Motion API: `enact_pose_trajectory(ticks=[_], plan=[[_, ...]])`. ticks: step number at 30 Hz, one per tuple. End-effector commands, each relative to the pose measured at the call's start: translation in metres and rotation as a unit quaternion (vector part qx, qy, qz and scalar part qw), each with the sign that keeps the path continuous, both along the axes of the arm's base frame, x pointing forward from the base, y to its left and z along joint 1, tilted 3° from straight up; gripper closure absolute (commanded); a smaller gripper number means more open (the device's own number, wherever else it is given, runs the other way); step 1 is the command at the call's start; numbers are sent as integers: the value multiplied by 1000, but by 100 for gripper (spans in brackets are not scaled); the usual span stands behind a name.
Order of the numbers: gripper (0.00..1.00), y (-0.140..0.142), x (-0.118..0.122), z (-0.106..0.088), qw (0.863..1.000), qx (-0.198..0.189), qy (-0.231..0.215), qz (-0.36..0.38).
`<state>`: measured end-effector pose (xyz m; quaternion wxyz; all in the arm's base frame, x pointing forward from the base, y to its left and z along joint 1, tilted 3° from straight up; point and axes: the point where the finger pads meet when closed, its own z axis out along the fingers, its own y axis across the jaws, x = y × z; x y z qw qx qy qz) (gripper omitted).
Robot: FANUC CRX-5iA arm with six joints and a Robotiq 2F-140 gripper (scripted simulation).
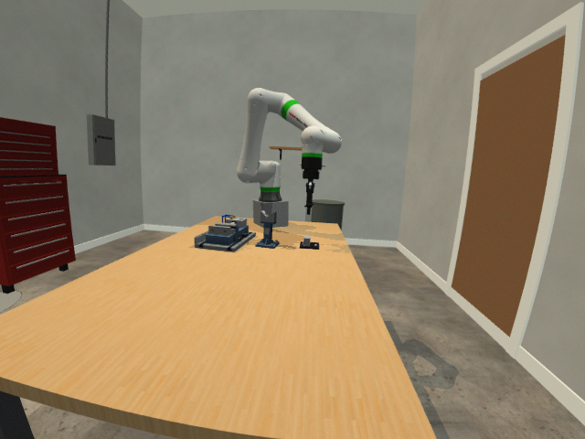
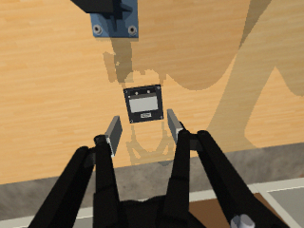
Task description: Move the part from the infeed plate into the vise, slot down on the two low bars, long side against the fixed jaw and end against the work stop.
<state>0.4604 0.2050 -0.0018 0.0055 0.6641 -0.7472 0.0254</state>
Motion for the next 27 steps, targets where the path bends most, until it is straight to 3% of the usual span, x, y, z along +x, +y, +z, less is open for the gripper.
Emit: enact_pose_trajectory(ticks=[1,27], plan=[[49,0,1,-9,1000,0,0,0],[49,-3,2,-66,1000,0,0,0]])
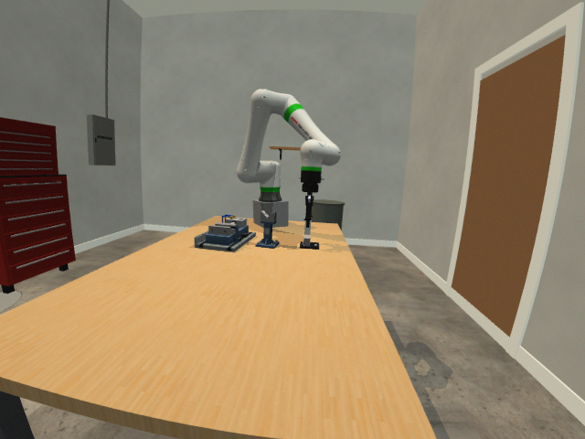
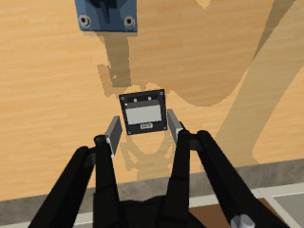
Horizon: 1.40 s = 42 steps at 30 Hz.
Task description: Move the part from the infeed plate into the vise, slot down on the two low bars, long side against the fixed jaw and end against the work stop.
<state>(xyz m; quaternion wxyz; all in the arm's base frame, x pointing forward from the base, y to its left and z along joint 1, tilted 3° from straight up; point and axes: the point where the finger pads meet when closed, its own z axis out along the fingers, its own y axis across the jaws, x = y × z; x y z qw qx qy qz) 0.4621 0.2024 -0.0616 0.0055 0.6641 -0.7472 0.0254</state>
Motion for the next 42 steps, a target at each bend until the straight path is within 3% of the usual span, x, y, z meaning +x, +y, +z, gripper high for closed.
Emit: enact_pose_trajectory(ticks=[1,20,42], plan=[[49,0,1,-8,1000,0,0,0],[49,-1,1,-31,1000,0,0,0],[49,-2,1,-41,1000,0,0,0]])
